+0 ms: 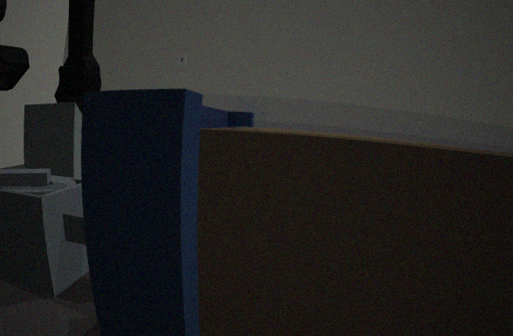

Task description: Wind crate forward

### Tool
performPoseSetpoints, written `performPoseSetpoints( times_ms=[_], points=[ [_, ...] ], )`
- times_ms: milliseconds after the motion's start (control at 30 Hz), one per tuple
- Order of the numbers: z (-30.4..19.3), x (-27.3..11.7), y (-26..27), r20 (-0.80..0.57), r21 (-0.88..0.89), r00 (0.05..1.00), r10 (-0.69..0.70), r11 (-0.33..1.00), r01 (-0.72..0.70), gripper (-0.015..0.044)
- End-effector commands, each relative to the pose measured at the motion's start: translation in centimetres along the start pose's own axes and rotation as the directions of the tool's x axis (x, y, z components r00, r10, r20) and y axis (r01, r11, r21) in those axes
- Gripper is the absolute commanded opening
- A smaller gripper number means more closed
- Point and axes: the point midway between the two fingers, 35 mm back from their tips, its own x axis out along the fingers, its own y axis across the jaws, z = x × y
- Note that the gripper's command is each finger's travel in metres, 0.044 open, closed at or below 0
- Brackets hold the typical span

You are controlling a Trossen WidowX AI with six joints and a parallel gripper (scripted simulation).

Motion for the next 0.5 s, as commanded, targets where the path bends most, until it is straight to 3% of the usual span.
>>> performPoseSetpoints(
  times_ms=[0, 467],
  points=[
    [1.1, 0.5, -0.7, 0.016, -0.021, 1.000, -0.008, 1.000, 0.008, 0.0000],
    [2.4, 1.1, -1.3, 0.017, -0.022, 1.000, -0.008, 1.000, 0.008, 0.0000]
  ],
)
